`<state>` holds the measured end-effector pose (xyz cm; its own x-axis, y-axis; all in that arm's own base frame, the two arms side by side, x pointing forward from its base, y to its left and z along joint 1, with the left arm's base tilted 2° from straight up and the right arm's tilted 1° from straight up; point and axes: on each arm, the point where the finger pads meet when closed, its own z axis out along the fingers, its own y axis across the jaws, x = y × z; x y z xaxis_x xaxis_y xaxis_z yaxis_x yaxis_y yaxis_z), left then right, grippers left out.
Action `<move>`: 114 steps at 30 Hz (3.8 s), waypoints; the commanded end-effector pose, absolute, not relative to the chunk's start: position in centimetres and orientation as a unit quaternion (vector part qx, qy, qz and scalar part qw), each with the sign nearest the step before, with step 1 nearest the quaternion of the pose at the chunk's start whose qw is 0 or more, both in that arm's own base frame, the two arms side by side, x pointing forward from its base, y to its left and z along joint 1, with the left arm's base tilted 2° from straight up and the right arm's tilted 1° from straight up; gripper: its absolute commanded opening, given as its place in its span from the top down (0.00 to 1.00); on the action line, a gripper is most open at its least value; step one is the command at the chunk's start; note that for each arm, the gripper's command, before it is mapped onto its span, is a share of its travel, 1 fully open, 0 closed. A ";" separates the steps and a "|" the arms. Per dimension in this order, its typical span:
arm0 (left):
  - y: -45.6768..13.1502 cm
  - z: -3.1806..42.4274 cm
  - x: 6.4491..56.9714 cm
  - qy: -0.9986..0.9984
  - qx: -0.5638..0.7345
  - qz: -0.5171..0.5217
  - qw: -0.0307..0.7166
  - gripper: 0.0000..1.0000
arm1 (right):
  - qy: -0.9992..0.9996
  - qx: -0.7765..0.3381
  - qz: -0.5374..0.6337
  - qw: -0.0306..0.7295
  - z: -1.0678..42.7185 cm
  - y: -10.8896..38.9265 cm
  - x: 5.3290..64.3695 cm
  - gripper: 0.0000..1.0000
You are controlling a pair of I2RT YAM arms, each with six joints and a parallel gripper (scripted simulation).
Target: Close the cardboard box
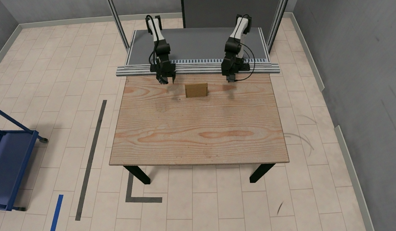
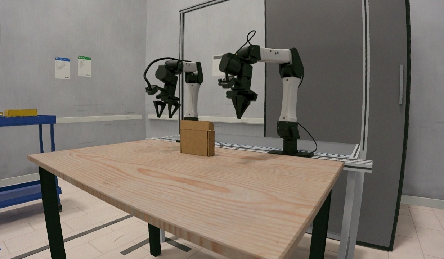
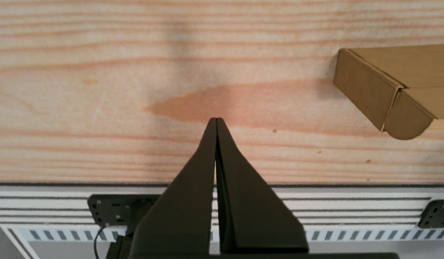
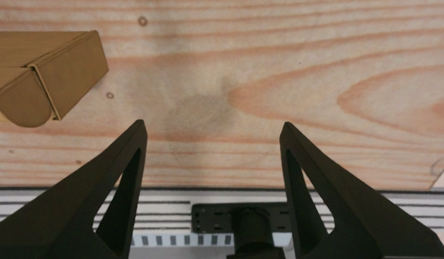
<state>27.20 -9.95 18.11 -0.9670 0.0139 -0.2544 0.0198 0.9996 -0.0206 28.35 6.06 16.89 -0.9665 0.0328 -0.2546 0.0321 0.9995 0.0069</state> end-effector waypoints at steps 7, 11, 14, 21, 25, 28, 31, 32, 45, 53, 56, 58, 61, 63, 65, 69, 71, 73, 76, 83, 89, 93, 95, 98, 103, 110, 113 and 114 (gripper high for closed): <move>-10.0 17.9 26.3 1.000 -0.003 -0.023 0.004 0.99 | 0.999 0.034 0.011 0.002 15.3 7.6 28.8 0.20; -9.9 17.8 26.0 1.000 -0.003 -0.023 0.002 0.99 | 0.999 0.028 0.016 0.017 16.2 7.8 28.6 0.20; -9.8 18.0 25.8 1.000 -0.004 -0.024 0.004 0.99 | 0.999 0.028 0.015 0.014 16.0 7.8 28.6 0.20; -9.7 17.9 25.8 1.000 -0.005 -0.022 0.004 0.99 | 0.995 -0.043 0.061 0.073 15.5 7.6 28.5 0.20; -10.0 18.0 26.1 1.000 -0.003 -0.022 0.012 0.99 | 0.988 -0.075 0.083 0.103 15.4 7.6 28.5 0.20; -10.0 18.0 26.1 1.000 -0.003 -0.022 0.012 0.99 | 0.982 -0.100 0.100 0.126 15.4 7.6 28.5 0.20; -10.0 18.0 26.1 1.000 -0.003 -0.022 0.012 0.99 | 0.975 -0.122 0.115 0.143 15.4 7.6 28.5 0.20; -10.0 18.0 26.1 1.000 -0.003 -0.022 0.012 0.99 | 0.973 -0.129 0.120 0.150 15.4 7.6 28.5 0.20; -10.0 18.0 26.1 1.000 -0.003 -0.022 0.012 0.99 | 0.932 -0.220 0.179 0.228 15.4 7.6 28.4 0.20; -10.0 18.0 26.1 1.000 -0.003 -0.022 0.012 0.99 | 0.904 -0.267 0.221 0.251 14.5 7.6 28.6 0.20; -10.0 18.0 26.1 1.000 -0.003 -0.022 0.012 0.99 | 0.899 -0.273 0.226 0.256 14.5 7.6 28.6 0.20; -10.0 18.0 26.1 1.000 -0.003 -0.022 0.012 0.99 | 0.884 -0.295 0.241 0.272 14.5 7.6 28.5 0.20; -10.0 18.0 26.1 1.000 -0.003 -0.022 0.012 0.99 | 0.867 -0.315 0.255 0.289 14.5 7.6 28.5 0.20; -10.0 18.0 26.1 1.000 -0.003 -0.022 0.012 0.99 | 0.859 -0.325 0.267 0.293 14.5 7.7 28.2 0.20; -10.0 18.0 26.1 1.000 -0.003 -0.022 0.012 0.99 | 0.849 -0.335 0.278 0.300 14.7 7.7 28.2 0.20; -10.0 18.0 26.1 1.000 -0.003 -0.022 0.012 0.99 | 0.826 -0.359 0.296 0.318 14.9 7.7 28.3 0.20; -10.0 18.0 26.1 1.000 -0.003 -0.022 0.012 0.99 | 0.813 -0.372 0.303 0.329 15.1 7.6 28.5 0.20; -10.0 18.0 26.1 1.000 -0.003 -0.022 0.012 0.99 | 0.813 -0.372 0.303 0.329 15.1 7.6 28.5 0.20; -10.0 18.0 26.1 1.000 -0.003 -0.022 0.012 0.99 | 0.782 -0.404 0.312 0.357 15.8 7.5 29.0 0.20; -10.0 18.0 26.1 1.000 -0.003 -0.022 0.012 0.99 | 0.739 -0.442 0.342 0.377 15.6 7.5 28.9 0.20; -10.0 18.0 26.1 1.000 -0.003 -0.022 0.012 0.99 | 0.707 -0.467 0.361 0.389 15.5 7.5 29.0 0.20; -10.0 18.0 26.1 1.000 -0.003 -0.022 0.012 0.99 | 0.678 -0.491 0.373 0.400 15.5 7.4 29.0 0.20; -10.0 18.0 26.1 1.000 -0.003 -0.022 0.012 0.99 | 0.664 -0.502 0.378 0.405 15.5 7.5 29.0 0.20; -10.0 18.0 26.1 1.000 -0.003 -0.022 0.012 0.99 | 0.644 -0.519 0.386 0.409 15.4 7.6 28.9 0.20; -10.0 18.0 26.1 1.000 -0.003 -0.022 0.012 0.99 | 0.613 -0.550 0.399 0.403 15.2 7.6 28.7 0.20; -10.0 18.0 26.1 1.000 -0.003 -0.022 0.012 0.99 | 0.572 -0.581 0.408 0.410 15.3 7.7 28.5 0.20; -10.0 18.0 26.1 1.000 -0.003 -0.022 0.012 0.99 | 0.567 -0.585 0.411 0.410 15.3 7.7 28.5 0.20; -10.0 18.0 26.1 1.000 -0.003 -0.022 0.012 0.99 | 0.567 -0.585 0.411 0.410 15.3 7.7 28.5 0.20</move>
<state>26.11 -10.15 17.62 -0.9999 -0.0034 -0.0137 -0.0028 0.9992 -0.0405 28.56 7.86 14.94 -0.0527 -0.3705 -0.9273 -0.9959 0.0875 0.0217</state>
